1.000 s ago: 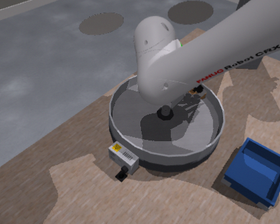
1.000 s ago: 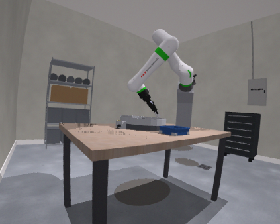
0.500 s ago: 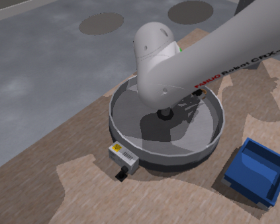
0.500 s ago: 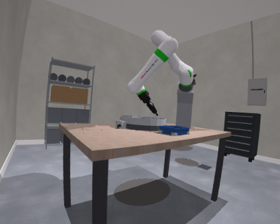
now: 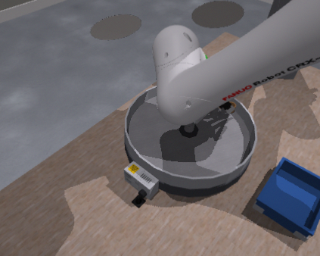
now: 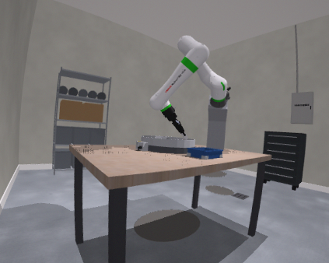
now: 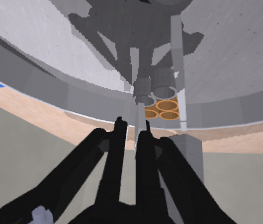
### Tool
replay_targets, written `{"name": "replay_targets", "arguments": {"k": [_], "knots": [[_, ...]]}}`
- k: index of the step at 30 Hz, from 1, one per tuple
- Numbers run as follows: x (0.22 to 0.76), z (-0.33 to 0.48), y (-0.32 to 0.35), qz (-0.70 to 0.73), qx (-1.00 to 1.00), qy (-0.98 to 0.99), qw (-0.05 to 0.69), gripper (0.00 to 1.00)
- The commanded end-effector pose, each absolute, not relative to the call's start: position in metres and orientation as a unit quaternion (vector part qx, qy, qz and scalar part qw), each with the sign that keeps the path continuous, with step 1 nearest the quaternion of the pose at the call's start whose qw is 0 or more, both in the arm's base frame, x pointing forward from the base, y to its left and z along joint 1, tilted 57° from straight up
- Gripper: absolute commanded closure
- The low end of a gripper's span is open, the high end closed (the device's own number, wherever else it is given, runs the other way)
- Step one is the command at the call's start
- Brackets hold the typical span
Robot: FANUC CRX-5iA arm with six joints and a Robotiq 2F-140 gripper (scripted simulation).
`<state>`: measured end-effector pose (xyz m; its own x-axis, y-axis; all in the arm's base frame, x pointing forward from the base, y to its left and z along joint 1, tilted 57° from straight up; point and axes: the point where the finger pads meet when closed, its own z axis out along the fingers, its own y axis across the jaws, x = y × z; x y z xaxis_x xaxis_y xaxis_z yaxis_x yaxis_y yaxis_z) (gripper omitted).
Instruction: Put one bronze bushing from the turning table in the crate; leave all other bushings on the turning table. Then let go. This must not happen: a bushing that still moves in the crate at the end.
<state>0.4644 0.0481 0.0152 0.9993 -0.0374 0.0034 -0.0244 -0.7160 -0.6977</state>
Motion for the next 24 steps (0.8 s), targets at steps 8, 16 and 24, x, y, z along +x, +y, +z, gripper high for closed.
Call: {"name": "replay_targets", "arguments": {"k": [8,16,24], "knots": [[0.4644,0.0153,0.0479,-0.009,-0.926,0.017,0.376,0.94],[0.4644,0.0153,0.0479,-0.009,-0.926,0.017,0.376,0.94],[0.4681,0.0123,0.0507,-0.009,-0.926,0.017,0.376,0.94]]}}
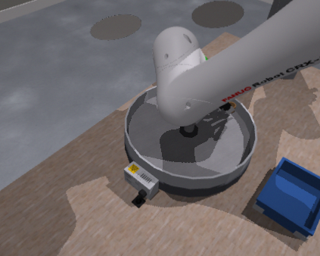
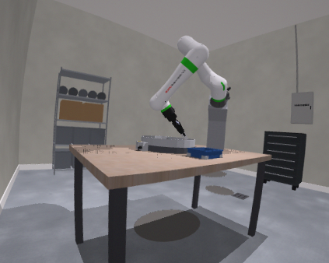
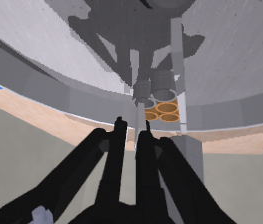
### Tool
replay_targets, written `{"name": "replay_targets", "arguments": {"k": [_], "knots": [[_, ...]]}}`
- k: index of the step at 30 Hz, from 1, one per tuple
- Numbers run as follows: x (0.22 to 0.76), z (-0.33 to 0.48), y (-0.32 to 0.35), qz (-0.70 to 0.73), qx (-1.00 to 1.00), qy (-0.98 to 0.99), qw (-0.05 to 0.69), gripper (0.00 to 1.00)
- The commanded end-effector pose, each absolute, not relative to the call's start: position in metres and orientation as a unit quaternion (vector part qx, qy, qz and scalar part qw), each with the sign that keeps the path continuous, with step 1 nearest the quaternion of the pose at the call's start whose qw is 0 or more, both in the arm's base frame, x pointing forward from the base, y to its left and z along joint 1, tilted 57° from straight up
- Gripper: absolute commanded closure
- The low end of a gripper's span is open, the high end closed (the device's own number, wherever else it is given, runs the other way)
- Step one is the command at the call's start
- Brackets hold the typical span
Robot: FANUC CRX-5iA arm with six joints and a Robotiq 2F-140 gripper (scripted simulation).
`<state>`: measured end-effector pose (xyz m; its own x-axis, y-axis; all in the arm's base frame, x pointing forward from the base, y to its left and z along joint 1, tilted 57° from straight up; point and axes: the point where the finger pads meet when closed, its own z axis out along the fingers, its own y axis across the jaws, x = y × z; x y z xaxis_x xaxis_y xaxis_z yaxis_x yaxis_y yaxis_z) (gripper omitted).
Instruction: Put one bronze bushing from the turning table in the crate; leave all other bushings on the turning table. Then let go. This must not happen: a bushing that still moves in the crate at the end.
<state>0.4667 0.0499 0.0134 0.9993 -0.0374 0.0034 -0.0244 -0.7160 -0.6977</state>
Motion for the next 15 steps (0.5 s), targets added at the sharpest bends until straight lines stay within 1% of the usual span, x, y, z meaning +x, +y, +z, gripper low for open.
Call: {"name": "replay_targets", "arguments": {"k": [1,15], "knots": [[0.4692,0.0114,0.0516,-0.009,-0.926,0.017,0.376,0.94],[0.4717,0.0093,0.0536,-0.009,-0.926,0.017,0.376,0.94]]}}
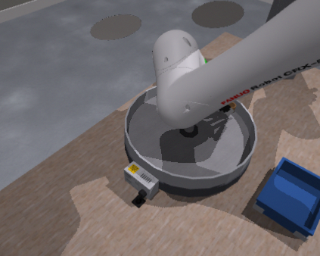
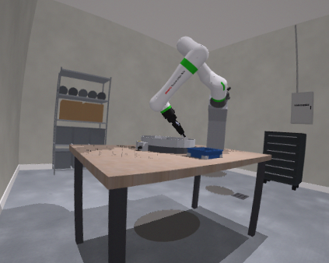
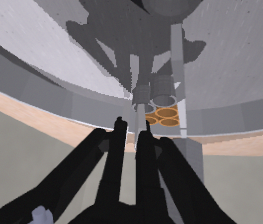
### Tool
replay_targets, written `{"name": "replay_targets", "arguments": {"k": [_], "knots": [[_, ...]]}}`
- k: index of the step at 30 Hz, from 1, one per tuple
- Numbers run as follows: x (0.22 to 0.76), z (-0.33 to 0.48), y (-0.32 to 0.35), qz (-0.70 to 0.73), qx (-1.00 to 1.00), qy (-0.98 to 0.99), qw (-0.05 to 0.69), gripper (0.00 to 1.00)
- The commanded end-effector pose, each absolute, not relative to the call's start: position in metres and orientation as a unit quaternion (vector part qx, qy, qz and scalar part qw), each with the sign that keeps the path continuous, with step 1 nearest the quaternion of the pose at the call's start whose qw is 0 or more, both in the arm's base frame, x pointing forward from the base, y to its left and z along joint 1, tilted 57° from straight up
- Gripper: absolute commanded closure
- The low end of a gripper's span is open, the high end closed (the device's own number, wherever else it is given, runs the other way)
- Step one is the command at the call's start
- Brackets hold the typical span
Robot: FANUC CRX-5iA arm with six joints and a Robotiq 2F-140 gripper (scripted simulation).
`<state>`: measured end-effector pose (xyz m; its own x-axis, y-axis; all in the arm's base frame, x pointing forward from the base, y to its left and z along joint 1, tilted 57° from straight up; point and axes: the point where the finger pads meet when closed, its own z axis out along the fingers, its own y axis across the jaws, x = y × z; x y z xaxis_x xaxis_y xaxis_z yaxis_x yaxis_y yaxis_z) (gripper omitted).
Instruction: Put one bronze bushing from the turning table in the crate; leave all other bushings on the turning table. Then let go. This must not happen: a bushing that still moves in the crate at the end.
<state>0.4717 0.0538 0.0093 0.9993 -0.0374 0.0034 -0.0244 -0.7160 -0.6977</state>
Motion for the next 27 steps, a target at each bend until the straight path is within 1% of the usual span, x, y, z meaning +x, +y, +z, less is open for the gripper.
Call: {"name": "replay_targets", "arguments": {"k": [1,25,26,27], "knots": [[0.4717,0.0093,0.0536,-0.009,-0.926,0.017,0.376,0.94],[0.4717,0.0093,0.0536,-0.009,-0.926,0.017,0.376,0.94],[0.4717,0.0093,0.0536,-0.009,-0.926,0.017,0.376,1.0],[0.4717,0.0093,0.0536,-0.009,-0.926,0.017,0.376,1.0]]}}
